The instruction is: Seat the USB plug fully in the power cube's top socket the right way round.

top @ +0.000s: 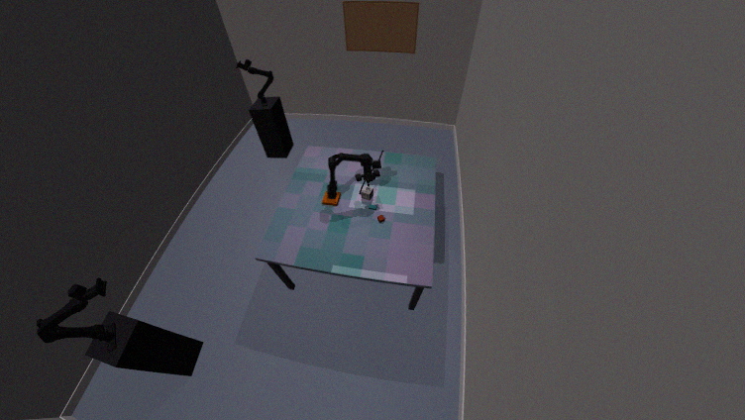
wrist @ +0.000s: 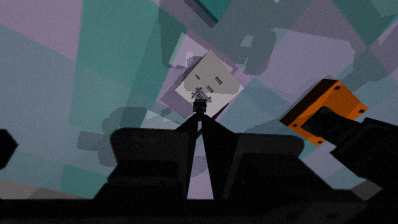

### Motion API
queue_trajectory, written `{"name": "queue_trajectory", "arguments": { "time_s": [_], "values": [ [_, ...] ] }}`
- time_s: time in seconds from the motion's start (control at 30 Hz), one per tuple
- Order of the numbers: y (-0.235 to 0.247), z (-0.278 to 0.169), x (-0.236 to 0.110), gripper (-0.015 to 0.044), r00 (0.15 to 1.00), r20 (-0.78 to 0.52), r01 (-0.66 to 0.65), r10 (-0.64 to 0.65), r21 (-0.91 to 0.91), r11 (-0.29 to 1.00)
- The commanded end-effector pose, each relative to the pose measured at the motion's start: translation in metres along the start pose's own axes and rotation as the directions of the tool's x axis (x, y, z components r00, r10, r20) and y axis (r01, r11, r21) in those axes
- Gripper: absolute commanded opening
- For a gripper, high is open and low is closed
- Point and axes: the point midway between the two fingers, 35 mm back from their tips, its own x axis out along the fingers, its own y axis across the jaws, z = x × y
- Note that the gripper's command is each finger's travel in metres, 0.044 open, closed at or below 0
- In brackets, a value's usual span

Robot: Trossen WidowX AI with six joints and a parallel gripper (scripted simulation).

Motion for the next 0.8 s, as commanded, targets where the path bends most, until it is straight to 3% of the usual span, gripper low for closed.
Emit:
{"name": "queue_trajectory", "arguments": {
  "time_s": [0.0, 0.37, 0.77],
  "values": [
    [0.0002, 0.0, 0.0003, 0.0, 1.0, 0.0, -0.001, 0.001, -0.108, 0.994],
    [0.0002, 0.0, 0.0003, 0.0, 1.0, 0.0, -0.001, 0.001, -0.386, 0.922],
    [0.0002, 0.0, 0.0003, 0.0, 1.0, 0.0, -0.001, 0.001, -0.652, 0.758]
  ]
}}
